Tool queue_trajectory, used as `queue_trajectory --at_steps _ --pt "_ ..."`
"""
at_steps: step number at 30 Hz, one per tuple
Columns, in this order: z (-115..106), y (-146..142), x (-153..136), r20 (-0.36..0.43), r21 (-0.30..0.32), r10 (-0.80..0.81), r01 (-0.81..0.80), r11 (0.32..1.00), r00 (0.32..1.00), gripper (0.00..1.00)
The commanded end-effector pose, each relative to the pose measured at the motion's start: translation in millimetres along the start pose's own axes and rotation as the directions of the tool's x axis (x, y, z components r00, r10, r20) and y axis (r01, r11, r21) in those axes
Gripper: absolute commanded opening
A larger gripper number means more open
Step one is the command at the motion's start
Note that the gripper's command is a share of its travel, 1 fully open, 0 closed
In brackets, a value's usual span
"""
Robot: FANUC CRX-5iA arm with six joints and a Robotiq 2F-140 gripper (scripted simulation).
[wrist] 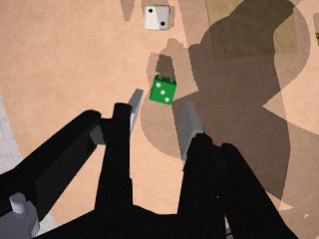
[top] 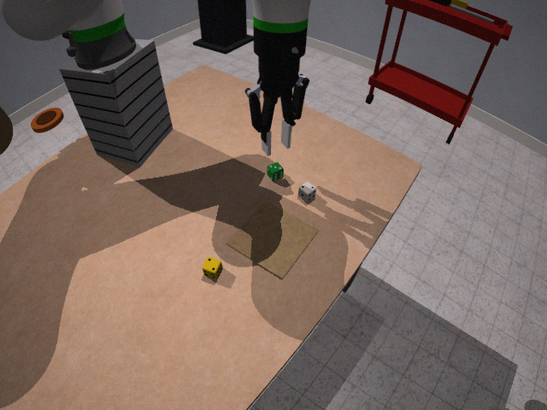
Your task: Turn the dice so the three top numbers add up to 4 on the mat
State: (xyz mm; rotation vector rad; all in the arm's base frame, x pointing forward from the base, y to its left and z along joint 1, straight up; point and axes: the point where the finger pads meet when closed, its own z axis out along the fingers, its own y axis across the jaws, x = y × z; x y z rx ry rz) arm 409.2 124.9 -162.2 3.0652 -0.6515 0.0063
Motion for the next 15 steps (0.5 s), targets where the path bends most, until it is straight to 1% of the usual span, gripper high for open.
queue_trajectory --at_steps 1,6,15 --pt "1.7 -0.1 0.2 0.0 0.0 0.0 0.0 1.0 1.0 0.28" --pt "4.4 -0.1 0.2 0.0 0.0 0.0 0.0 1.0 1.0 0.28" --pt "16.3 0.0 0.4 0.0 0.0 0.0 0.0 1.0 1.0 0.28"
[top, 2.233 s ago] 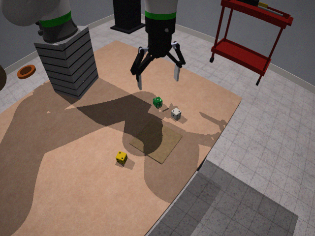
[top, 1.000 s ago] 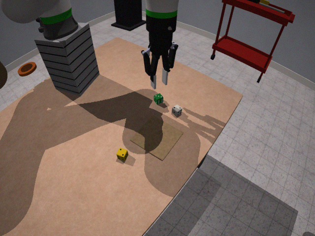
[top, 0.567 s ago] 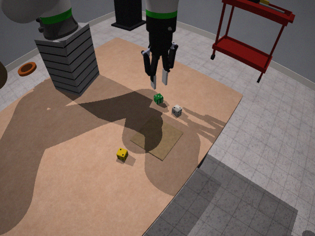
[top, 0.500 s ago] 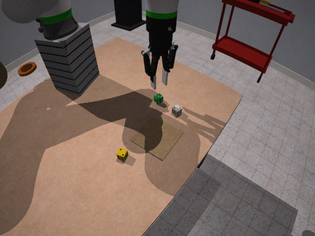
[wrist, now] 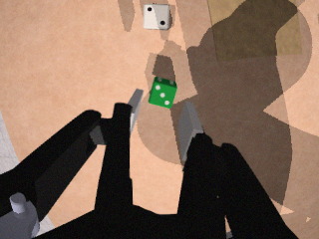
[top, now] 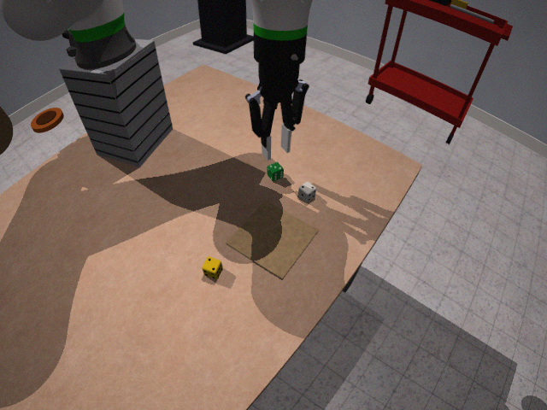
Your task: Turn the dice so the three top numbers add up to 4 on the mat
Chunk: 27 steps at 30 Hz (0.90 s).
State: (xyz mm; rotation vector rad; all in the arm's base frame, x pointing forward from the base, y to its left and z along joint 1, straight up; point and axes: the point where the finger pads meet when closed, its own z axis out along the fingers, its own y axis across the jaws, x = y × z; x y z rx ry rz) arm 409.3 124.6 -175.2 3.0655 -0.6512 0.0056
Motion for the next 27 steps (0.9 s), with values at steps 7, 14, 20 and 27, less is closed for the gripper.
queue_trajectory --at_steps 7,14,20,27 --pt "11.3 0.0 0.4 0.0 0.0 0.0 0.0 1.0 1.0 0.28" --pt "22.3 0.0 0.5 0.0 0.0 0.0 0.0 1.0 1.0 0.28" --pt "29.8 0.1 0.6 0.0 0.0 0.0 0.0 1.0 1.0 0.28" --pt "34.1 0.1 0.7 0.0 0.0 0.0 0.0 1.0 1.0 0.28"
